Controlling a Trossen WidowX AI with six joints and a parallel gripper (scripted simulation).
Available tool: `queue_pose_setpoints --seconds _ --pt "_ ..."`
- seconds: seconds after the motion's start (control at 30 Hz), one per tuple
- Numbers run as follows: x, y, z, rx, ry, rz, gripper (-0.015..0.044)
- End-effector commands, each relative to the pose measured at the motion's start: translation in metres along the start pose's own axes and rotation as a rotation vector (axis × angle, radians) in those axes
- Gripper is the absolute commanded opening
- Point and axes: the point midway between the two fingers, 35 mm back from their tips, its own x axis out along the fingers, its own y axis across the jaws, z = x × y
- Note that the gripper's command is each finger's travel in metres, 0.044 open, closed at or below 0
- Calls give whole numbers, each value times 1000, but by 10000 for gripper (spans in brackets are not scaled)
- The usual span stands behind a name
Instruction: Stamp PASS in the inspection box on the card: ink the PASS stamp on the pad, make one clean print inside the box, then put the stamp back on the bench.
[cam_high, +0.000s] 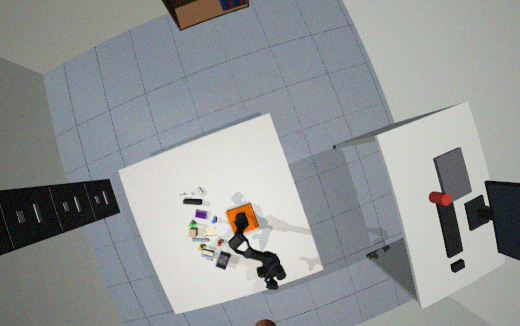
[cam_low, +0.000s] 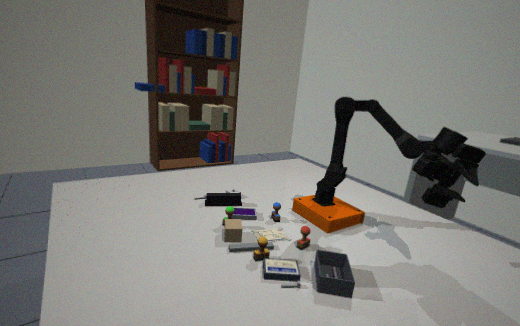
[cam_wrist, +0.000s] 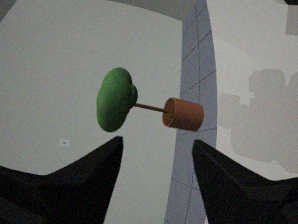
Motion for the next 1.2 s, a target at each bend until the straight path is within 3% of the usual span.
queue_pose_setpoints --seconds 0.0,0.23,0.53,0.7,0.87,1.17 --pt "48 -11 37 -189 -86 -102 230" --pt "118 -46 133 -445 -193 -366 230" --pt "150 -95 269 -631 -229 -725 230" --pt "147 -115 329 -636 -251 -860 230" --pt "135 -140 385 -681 -164 -1029 230" --pt "58 -201 505 -622 151 -1322 230"
